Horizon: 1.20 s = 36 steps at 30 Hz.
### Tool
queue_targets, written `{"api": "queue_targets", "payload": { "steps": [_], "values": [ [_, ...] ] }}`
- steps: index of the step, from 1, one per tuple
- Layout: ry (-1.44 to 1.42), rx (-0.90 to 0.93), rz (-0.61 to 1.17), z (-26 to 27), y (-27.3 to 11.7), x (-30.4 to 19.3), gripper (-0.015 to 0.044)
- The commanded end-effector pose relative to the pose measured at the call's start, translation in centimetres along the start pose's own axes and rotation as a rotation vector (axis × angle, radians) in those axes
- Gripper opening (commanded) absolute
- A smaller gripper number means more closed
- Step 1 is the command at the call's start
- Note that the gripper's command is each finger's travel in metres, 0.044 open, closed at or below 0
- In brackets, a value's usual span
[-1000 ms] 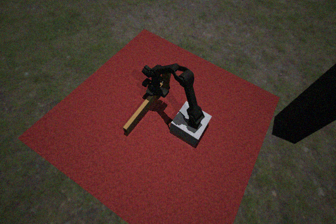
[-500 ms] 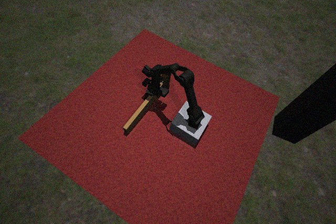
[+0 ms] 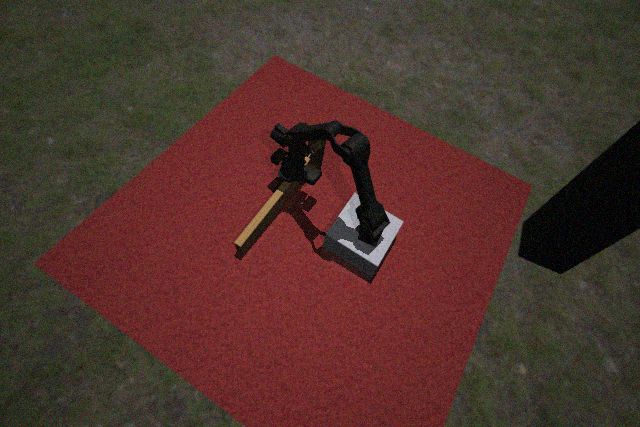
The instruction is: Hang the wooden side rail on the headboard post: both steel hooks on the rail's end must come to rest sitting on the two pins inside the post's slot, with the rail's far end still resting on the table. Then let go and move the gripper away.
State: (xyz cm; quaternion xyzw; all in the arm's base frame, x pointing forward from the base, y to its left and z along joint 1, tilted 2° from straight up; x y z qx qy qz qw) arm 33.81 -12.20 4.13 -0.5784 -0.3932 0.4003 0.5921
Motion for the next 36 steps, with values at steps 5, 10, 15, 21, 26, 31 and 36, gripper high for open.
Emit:
{"api": "queue_targets", "payload": {
  "steps": [5, 10, 15, 21, 26, 31, 36],
  "values": [
    [0.0, -0.018, -0.004, -0.48, -0.37, -0.1, 0.0],
    [0.0, -0.018, -0.004, -0.55, -0.32, -0.14, 0.0],
    [0.0, -0.018, -0.004, -0.62, -0.26, -0.18, 0.0],
    [0.0, -0.018, -0.004, -0.7, -0.2, -0.23, 0.0],
    [0.0, -0.018, -0.004, -0.77, -0.16, -0.27, 0.0],
    [0.0, -0.018, -0.003, -0.84, -0.22, -0.31, 0.0],
    [0.0, -0.018, -0.003, -0.9, -0.24, -0.36, 0.0]
  ]
}}
Point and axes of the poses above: the point midway between the two fingers, 35 mm back from their tips, its own y axis out along the fingers, its own z axis across the jaws, x = y × z, the point moved 6 cm from there along -y, back along the fingers, and after that the axes turned 13 degrees about y, right-handed, at the moved point
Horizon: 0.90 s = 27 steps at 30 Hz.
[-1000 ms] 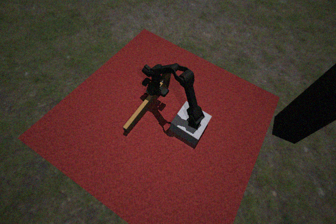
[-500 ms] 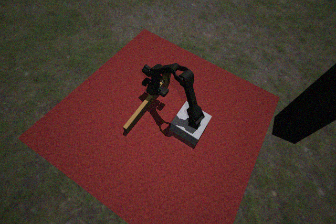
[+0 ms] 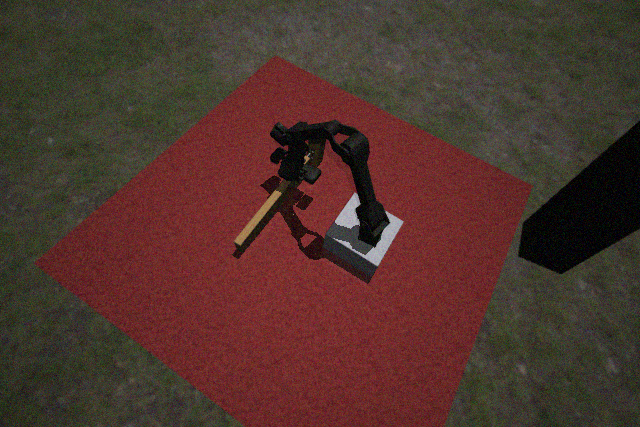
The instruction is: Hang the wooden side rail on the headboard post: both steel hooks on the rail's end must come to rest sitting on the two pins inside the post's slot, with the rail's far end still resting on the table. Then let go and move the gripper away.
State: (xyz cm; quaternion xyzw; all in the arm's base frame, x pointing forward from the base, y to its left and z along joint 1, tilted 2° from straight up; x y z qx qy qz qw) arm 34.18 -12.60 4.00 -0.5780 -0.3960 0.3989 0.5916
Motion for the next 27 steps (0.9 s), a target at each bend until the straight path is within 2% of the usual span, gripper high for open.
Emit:
{"api": "queue_targets", "payload": {
  "steps": [1, 27],
  "values": [
    [0.003, -0.015, 0.001, -0.43, -0.35, -0.13, 0.0],
    [0.003, -0.015, 0.002, -0.47, -0.2, -0.43, 0.0]
  ]
}}
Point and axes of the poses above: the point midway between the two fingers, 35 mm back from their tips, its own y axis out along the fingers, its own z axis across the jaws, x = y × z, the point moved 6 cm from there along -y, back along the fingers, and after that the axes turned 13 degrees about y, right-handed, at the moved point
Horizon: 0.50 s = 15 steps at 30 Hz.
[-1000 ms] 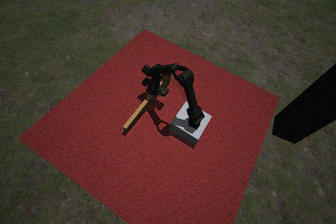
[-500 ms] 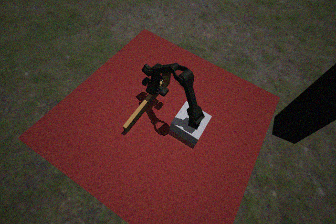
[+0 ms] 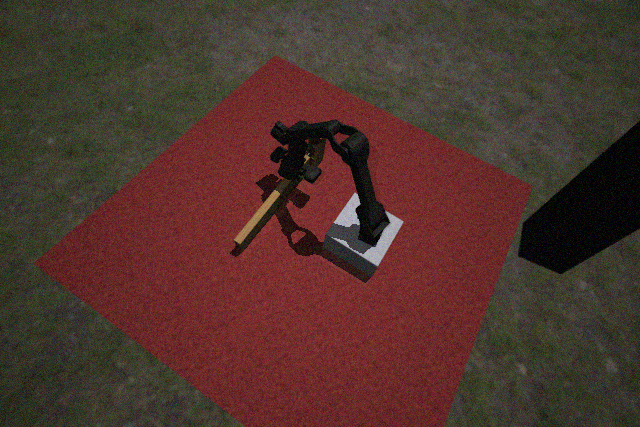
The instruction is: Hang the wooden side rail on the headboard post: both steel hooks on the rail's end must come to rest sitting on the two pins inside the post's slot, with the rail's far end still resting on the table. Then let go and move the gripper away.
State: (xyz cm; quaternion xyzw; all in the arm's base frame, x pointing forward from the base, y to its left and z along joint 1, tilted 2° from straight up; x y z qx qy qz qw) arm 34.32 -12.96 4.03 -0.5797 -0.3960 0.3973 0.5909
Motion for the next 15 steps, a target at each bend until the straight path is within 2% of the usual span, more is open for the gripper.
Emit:
{"api": "queue_targets", "payload": {
  "steps": [1, 15],
  "values": [
    [0.0, -0.011, 0.002, -0.2, -0.15, -0.15, 0.0],
    [0.0, -0.01, 0.002, -0.08, -0.03, -0.34, 0.0]
  ]
}}
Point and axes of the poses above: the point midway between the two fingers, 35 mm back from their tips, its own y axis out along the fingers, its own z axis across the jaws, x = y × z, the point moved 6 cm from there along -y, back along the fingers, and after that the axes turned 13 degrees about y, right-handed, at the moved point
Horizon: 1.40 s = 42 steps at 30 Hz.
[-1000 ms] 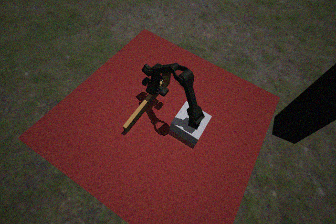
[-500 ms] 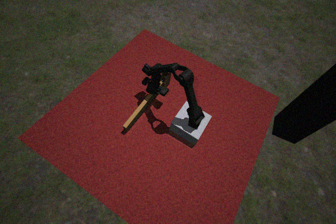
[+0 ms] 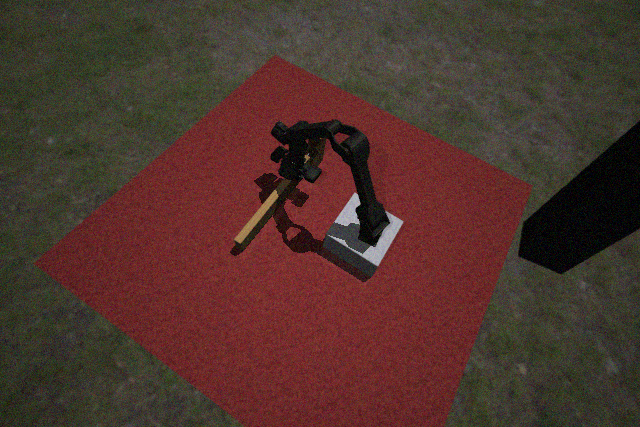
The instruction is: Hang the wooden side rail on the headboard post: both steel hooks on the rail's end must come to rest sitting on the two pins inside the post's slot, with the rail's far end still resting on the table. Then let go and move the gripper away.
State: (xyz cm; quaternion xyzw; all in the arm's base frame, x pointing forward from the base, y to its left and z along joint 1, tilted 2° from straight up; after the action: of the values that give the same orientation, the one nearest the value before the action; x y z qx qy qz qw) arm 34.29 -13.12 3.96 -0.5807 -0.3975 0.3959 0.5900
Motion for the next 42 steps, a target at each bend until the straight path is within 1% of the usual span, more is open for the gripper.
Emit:
{"api": "queue_targets", "payload": {
  "steps": [1, 42],
  "values": [
    [0.0, -0.006, 0.004, -0.04, -0.11, -0.2, 0.0],
    [0.0, -0.006, 0.004, -0.41, -0.36, -0.59, 0.0]
  ]
}}
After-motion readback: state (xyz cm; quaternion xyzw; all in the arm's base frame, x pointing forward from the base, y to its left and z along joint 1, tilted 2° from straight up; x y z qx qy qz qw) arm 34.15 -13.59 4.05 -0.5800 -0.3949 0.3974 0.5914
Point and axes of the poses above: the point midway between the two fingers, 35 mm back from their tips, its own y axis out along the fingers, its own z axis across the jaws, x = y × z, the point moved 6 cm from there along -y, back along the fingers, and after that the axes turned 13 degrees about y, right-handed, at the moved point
